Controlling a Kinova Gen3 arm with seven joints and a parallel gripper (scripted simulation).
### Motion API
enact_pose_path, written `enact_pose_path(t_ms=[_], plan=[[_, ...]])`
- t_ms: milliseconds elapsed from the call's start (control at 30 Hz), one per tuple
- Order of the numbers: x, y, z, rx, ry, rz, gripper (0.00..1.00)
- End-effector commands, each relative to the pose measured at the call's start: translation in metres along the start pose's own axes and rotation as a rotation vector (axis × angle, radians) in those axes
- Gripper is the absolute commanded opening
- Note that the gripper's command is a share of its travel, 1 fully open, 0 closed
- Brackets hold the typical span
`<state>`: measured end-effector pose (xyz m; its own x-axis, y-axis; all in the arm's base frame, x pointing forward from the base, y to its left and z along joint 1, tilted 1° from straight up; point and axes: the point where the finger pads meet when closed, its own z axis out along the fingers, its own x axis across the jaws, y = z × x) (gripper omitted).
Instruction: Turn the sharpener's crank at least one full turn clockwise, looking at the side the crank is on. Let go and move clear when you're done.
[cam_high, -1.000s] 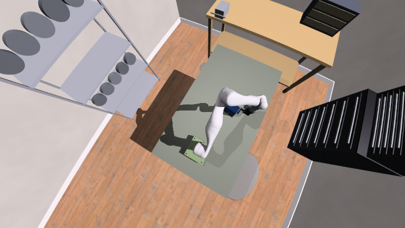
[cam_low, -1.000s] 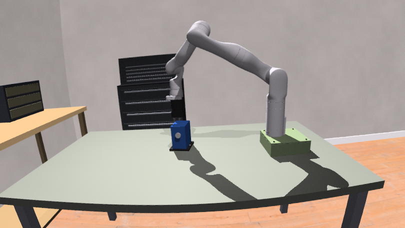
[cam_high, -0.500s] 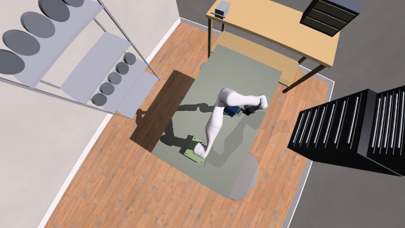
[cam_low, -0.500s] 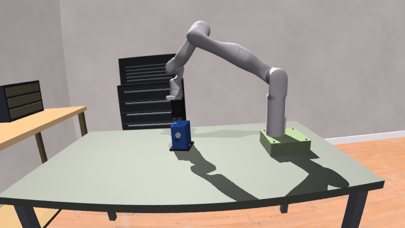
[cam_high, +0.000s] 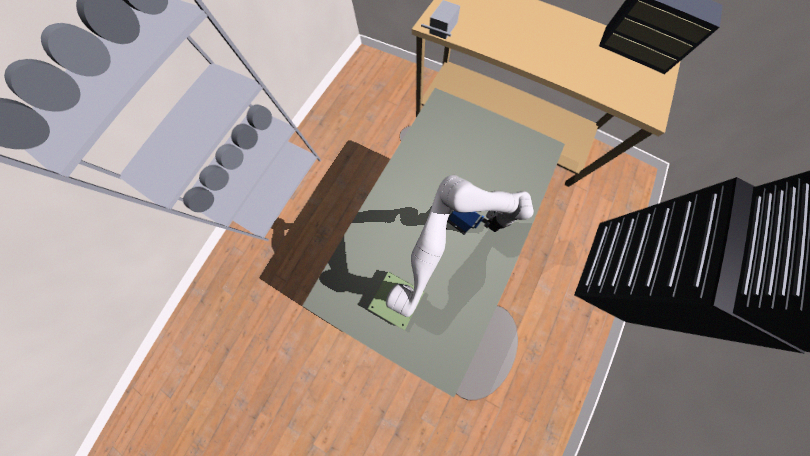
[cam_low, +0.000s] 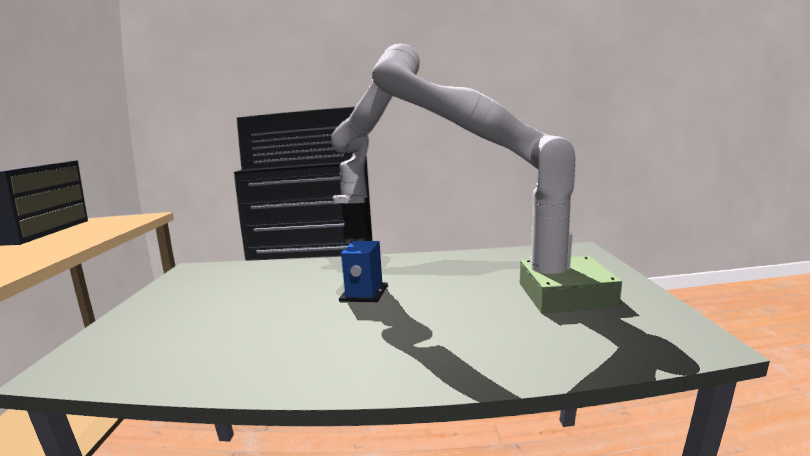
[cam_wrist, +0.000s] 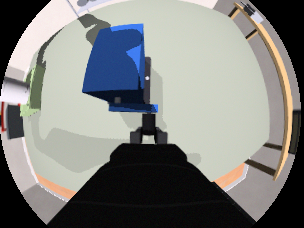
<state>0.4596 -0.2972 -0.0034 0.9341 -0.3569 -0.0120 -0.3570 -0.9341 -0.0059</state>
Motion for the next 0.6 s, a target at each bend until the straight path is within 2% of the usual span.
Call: enact_pose_path(t_ms=[0, 567], plan=[[-0.001, 0.000, 0.005, 0.000, -0.001, 0.001, 0.00], [-0.023, 0.000, 0.032, 0.000, -0.001, 0.001, 0.00]])
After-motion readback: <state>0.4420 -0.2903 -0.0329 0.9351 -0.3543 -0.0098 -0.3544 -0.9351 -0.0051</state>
